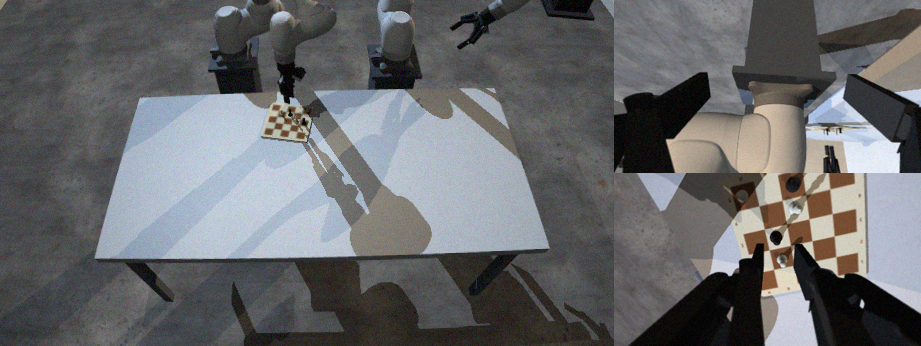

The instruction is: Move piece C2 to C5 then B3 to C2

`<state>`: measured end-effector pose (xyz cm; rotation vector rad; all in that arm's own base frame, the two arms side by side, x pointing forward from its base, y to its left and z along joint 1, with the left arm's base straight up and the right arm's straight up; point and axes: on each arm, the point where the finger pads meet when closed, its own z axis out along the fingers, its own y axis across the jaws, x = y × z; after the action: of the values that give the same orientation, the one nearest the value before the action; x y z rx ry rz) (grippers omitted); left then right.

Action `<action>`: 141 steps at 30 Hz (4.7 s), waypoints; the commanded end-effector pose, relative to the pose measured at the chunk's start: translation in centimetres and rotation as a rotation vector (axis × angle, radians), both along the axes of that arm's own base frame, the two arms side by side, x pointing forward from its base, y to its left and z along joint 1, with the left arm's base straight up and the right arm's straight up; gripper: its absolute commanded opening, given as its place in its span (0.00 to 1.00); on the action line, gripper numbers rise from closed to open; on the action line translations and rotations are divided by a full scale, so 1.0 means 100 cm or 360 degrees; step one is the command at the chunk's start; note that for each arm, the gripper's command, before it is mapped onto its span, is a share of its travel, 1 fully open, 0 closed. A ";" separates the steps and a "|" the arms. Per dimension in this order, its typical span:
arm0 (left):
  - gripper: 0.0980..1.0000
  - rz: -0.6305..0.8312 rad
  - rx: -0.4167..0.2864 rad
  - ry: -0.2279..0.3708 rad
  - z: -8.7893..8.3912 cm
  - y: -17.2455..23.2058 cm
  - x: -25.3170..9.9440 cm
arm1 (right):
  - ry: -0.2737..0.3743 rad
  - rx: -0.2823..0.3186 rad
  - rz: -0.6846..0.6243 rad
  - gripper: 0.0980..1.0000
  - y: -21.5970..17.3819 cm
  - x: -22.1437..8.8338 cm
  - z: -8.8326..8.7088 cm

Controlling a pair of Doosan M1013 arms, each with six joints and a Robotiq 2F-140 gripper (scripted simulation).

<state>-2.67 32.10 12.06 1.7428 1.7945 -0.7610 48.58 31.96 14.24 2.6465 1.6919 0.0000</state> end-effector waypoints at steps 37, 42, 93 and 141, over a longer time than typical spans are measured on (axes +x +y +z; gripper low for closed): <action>1.00 0.0000 0.0001 0.0001 0.000 0.000 0.000 | -0.0001 0.0002 0.0000 0.22 0.000 0.000 -0.025; 1.00 0.0000 0.0001 0.0001 0.000 0.000 0.000 | -0.0001 0.0002 0.0000 0.22 0.000 0.001 -0.033; 1.00 0.0000 0.0001 0.0001 0.000 0.000 0.000 | -0.0001 0.0002 0.0000 0.22 0.000 0.001 -0.073; 1.00 0.0000 0.0001 0.0001 0.000 0.000 0.000 | -0.0001 0.0002 0.0000 0.22 0.000 0.001 -0.089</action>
<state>-2.67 32.10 12.06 1.7428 1.7945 -0.7610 48.60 31.90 5.27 2.6464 1.6925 -0.0002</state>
